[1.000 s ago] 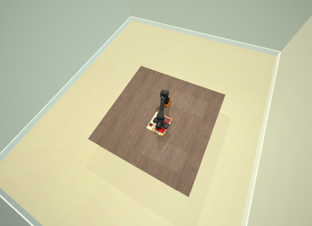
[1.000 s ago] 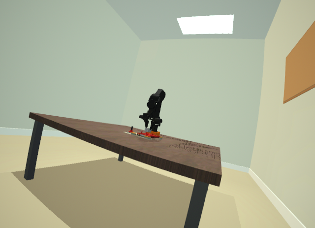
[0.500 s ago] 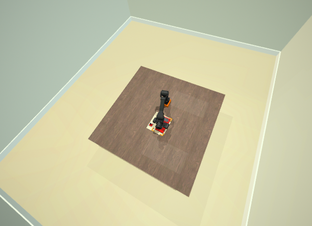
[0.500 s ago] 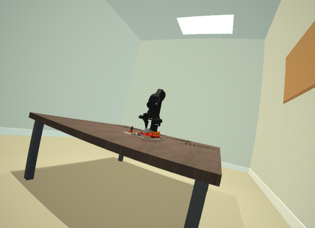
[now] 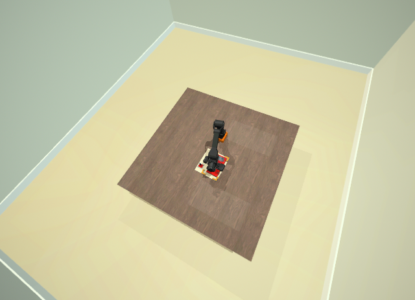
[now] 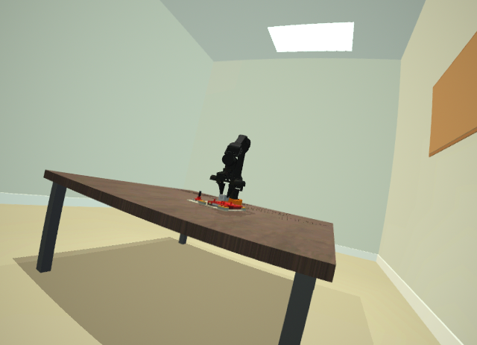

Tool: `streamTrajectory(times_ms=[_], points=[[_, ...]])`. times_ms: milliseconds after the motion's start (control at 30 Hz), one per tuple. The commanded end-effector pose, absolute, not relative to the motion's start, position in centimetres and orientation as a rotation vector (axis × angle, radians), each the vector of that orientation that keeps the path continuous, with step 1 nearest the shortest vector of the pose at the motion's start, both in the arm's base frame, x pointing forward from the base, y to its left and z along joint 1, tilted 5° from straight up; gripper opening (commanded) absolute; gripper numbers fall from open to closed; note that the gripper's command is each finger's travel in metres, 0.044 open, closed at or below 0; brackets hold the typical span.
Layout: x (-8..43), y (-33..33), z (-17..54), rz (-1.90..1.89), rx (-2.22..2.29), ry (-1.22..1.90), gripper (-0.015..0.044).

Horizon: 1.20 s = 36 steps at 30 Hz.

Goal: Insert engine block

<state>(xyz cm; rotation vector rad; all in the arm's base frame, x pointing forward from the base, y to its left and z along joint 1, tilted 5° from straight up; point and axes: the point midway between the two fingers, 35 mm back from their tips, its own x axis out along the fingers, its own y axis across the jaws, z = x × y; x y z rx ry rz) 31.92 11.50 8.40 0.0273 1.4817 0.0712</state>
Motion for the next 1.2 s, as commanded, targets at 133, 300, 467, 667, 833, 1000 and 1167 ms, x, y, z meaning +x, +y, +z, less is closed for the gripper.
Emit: streamTrajectory(times_ms=[133, 300, 467, 667, 833, 1000, 1167], points=[[31.93, 11.48, 8.15, 0.075, 0.02, 1.481, 0.016], [31.94, 11.48, 8.02, 0.075, 0.019, 1.481, 0.016], [31.95, 11.49, 7.89, 0.074, 0.02, 1.481, 0.016], [31.96, 11.5, 7.73, 0.073, 0.022, 1.481, 0.016], [31.97, 11.5, 7.6, 0.072, 0.023, 1.482, 0.016], [31.98, 11.51, 7.47, 0.07, 0.025, 1.482, 0.016], [31.99, 11.53, 7.34, 0.069, 0.026, 1.482, 0.016]])
